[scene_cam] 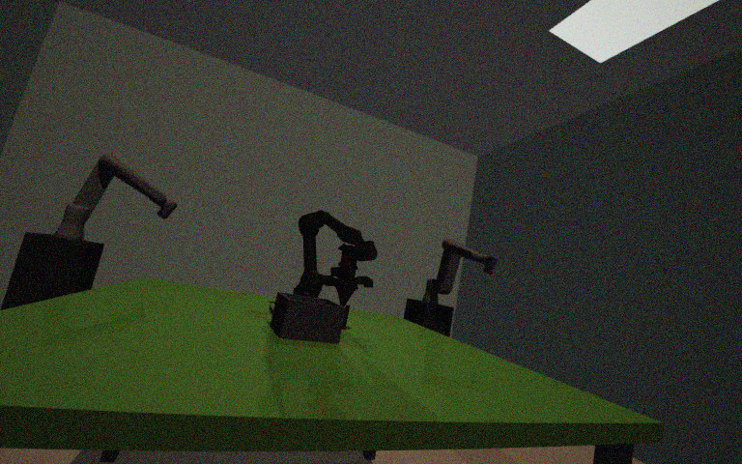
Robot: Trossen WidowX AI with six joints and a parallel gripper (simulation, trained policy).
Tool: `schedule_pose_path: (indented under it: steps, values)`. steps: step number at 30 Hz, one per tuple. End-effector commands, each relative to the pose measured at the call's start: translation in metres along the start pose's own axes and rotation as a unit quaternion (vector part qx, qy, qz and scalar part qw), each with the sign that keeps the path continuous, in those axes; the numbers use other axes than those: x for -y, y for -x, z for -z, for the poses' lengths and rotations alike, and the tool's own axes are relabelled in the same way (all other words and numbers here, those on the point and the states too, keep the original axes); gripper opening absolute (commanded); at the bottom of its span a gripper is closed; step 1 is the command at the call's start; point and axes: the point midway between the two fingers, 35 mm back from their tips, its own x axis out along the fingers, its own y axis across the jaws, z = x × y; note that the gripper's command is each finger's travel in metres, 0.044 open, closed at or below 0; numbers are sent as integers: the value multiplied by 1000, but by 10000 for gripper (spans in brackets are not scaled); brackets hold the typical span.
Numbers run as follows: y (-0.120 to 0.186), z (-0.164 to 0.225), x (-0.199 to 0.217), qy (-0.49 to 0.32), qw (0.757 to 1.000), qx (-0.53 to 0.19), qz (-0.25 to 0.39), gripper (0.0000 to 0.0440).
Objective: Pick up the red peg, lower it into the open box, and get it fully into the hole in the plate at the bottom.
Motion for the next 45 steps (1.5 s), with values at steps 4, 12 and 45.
schedule_pose_path:
  steps: [4, 12, 45]
  values:
    - [25, -26, -6, 12, 999, 39, -10, 0]
    - [46, -45, 6, 38, 998, 44, 29, 0]
    - [78, -67, 43, 35, 992, 9, 122, 124]
